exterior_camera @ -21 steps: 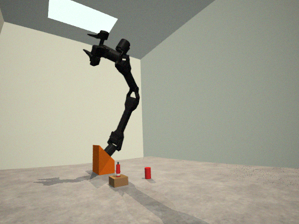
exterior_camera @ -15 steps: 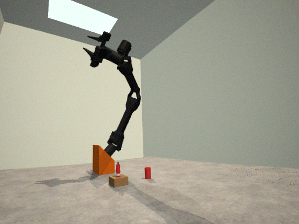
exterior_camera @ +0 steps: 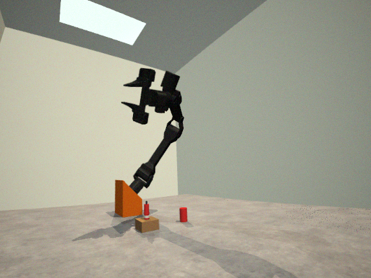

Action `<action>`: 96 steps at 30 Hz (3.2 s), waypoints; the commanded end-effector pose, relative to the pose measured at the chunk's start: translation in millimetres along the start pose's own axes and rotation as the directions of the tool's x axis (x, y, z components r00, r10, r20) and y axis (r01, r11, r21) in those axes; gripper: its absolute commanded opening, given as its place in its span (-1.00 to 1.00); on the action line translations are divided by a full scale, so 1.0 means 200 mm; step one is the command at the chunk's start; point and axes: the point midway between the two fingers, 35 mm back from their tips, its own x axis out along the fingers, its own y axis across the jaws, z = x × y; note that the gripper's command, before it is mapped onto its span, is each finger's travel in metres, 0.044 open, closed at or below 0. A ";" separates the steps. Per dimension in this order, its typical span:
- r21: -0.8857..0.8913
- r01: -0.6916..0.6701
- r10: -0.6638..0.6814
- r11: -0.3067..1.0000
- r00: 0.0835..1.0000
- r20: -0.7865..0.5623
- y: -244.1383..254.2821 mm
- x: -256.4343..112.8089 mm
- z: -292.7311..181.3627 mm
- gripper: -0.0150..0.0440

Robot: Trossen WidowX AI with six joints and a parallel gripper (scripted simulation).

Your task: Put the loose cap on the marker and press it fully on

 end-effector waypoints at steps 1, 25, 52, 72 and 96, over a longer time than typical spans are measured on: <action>0.094 -0.157 0.144 0.983 0.981 0.131 0.23 -0.05 0.19 0.35; 0.563 -0.822 0.882 -0.087 0.199 0.427 1.54 -0.96 0.67 0.35; 0.562 -0.822 0.882 -0.088 0.198 0.428 1.82 -0.91 0.79 0.35; 0.561 -0.823 0.882 -0.089 0.197 0.428 1.97 -0.88 0.86 0.35; 0.563 -0.822 0.882 -0.089 0.198 0.428 1.99 -0.87 0.87 -0.49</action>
